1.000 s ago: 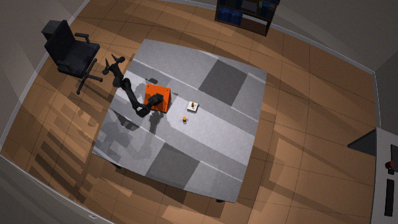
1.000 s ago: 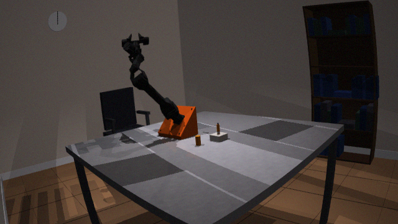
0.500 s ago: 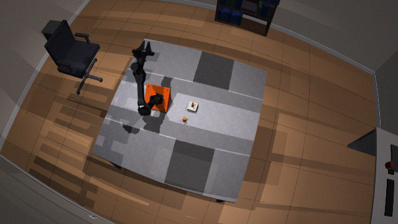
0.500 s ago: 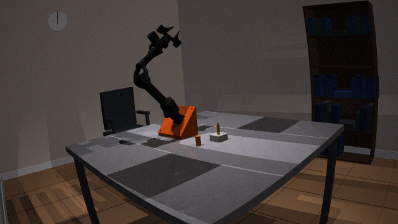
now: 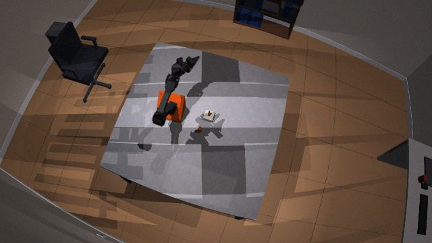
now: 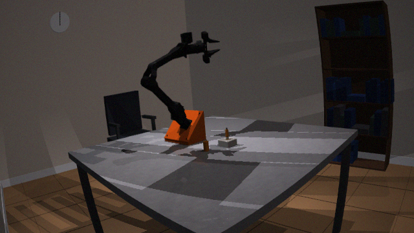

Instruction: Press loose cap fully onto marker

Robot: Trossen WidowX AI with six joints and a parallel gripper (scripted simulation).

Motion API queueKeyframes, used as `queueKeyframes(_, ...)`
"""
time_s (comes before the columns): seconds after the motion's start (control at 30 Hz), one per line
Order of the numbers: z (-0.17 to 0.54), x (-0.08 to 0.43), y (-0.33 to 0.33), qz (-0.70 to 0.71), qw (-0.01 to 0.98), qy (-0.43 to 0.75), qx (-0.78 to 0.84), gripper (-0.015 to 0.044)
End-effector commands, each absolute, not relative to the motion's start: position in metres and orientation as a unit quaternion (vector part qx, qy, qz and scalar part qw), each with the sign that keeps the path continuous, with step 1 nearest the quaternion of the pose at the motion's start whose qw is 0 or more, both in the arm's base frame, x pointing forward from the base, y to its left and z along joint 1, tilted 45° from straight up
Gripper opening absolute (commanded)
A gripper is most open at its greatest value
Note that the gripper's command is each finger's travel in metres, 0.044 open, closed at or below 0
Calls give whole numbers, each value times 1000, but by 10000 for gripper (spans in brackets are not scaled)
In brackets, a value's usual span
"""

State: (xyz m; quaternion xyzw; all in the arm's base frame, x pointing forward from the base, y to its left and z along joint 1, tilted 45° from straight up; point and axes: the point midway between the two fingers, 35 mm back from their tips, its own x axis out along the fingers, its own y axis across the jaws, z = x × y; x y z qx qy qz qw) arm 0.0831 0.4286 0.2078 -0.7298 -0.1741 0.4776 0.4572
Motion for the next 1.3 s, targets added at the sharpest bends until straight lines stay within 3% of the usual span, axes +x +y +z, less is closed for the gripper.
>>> queueKeyframes(0.0, 185, 130, 399, 458, 491, -70, -738, 238)
queueKeyframes(0.27, 146, 221, 303, 369, 570, 178, -713, 238)
queueKeyframes(0.53, 121, 268, 181, 217, 620, 407, -635, 238)
queueKeyframes(0.9, 110, 247, 14, -62, 605, 644, -464, 238)
queueKeyframes(1.27, 92, 244, -22, -98, 595, 664, -441, 238)
